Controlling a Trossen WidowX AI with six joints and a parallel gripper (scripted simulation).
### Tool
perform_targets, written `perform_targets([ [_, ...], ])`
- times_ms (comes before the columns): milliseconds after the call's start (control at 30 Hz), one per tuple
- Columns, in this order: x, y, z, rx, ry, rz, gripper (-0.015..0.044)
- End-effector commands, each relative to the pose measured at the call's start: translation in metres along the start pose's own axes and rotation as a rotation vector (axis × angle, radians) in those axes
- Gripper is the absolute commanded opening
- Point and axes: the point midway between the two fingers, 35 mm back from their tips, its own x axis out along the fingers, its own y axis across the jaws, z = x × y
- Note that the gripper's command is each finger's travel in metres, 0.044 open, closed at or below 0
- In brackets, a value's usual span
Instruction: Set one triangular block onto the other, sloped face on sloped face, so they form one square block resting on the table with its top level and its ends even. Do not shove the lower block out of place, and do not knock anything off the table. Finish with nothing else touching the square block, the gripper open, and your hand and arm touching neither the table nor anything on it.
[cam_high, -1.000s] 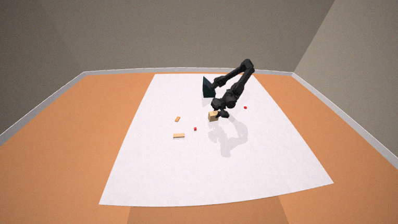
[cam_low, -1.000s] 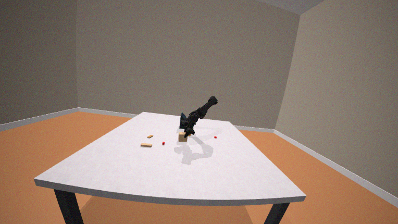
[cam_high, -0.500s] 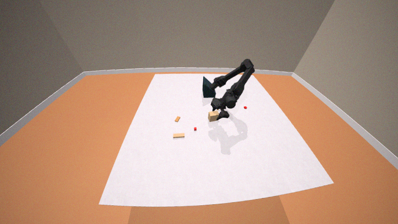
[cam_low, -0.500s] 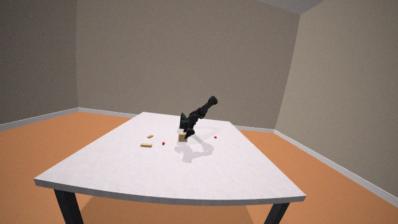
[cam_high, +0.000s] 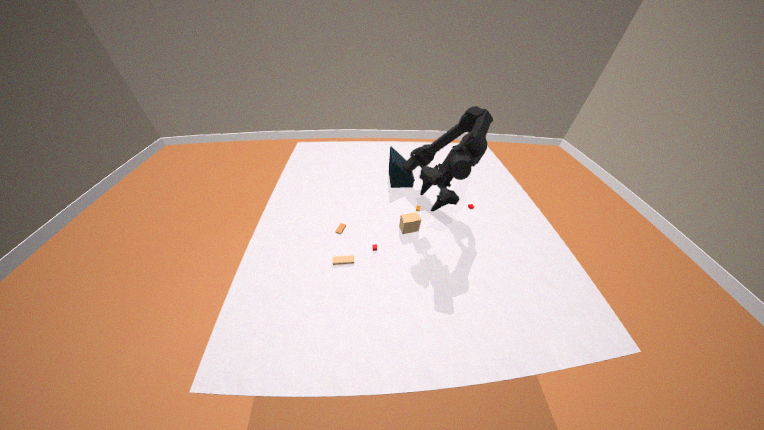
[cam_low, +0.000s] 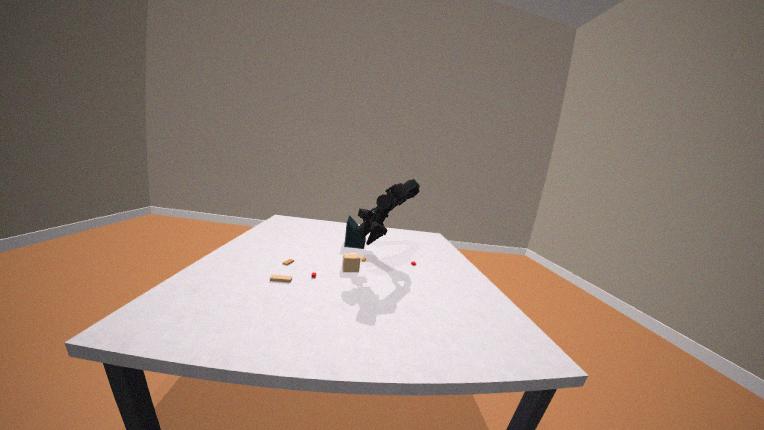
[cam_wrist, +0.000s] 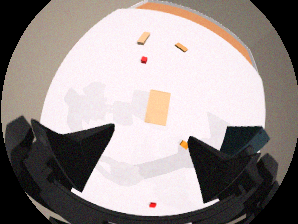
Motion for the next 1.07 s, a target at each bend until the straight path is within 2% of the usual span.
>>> perform_targets([
  [0,-0.0056,-0.0052,-0.0040,-0.003,0.013,-0.022,0.0440],
  [1033,-0.0031,-0.0004,-0.0006,-0.001,0.000,0.000,0.0440],
])
